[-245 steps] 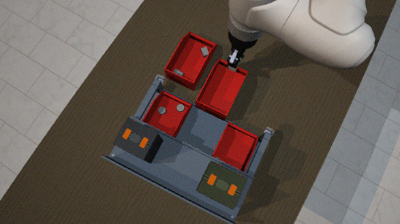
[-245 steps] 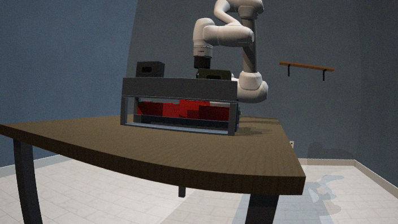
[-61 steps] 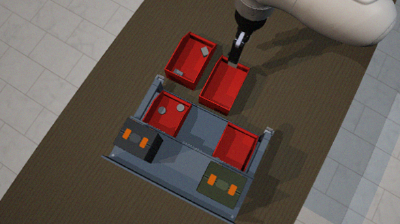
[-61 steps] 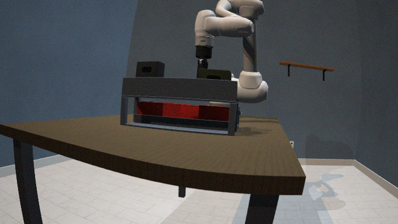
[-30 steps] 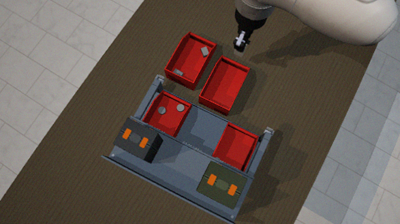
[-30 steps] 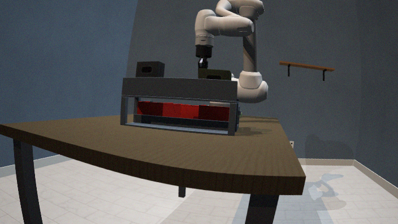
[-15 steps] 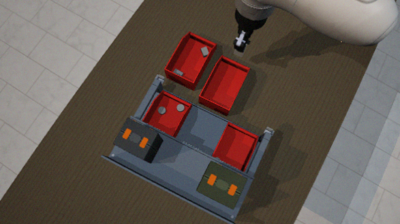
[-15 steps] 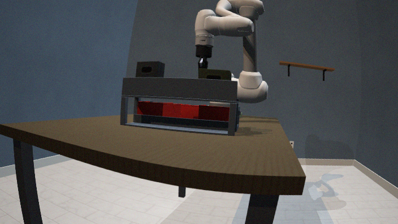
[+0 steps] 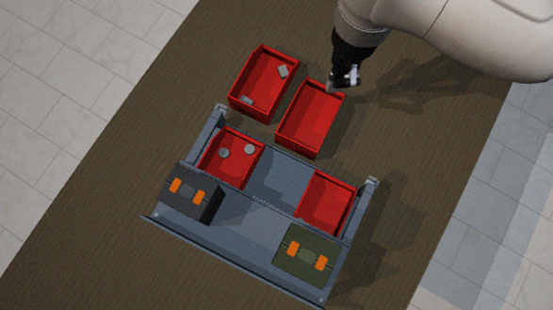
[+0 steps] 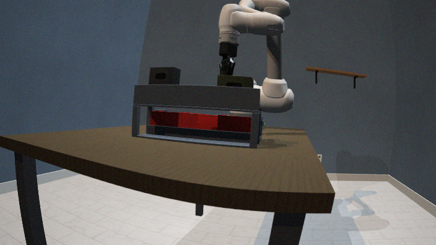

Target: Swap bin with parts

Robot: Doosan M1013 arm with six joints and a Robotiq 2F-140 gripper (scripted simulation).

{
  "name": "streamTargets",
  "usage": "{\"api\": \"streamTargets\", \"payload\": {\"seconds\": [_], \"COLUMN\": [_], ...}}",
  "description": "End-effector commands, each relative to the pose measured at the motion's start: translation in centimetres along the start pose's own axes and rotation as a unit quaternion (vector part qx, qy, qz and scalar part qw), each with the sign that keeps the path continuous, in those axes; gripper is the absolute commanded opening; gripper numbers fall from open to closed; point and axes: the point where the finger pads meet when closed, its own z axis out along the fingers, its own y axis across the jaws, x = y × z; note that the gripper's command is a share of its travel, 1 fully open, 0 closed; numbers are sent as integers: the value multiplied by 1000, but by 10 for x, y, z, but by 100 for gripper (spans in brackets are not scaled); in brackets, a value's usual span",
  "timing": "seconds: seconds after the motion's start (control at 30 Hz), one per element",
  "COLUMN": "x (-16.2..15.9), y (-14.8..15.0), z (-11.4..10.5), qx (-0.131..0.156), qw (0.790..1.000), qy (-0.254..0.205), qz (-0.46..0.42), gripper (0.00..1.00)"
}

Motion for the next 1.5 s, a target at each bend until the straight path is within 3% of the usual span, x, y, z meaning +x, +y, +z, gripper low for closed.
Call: {"api": "streamTargets", "payload": {"seconds": [0.0, 0.13, 0.17, 0.4, 0.43, 0.53, 1.47], "x": [-1, 0, 0, 1, 1, 1, 1], "y": [31, 41, 44, 52, 52, 52, 52], "z": [-16, -21, -23, -27, -27, -27, -27], "qx": [-3, -3, -4, -5, -6, -10, -10], "qw": [990, 982, 965, 909, 898, 867, 867], "qy": [5, 3, 1, 2, 4, 11, 11], "qz": [-139, -190, -263, -417, -440, -498, -498], "gripper": [10, 10, 10, 10, 24, 24, 24]}}
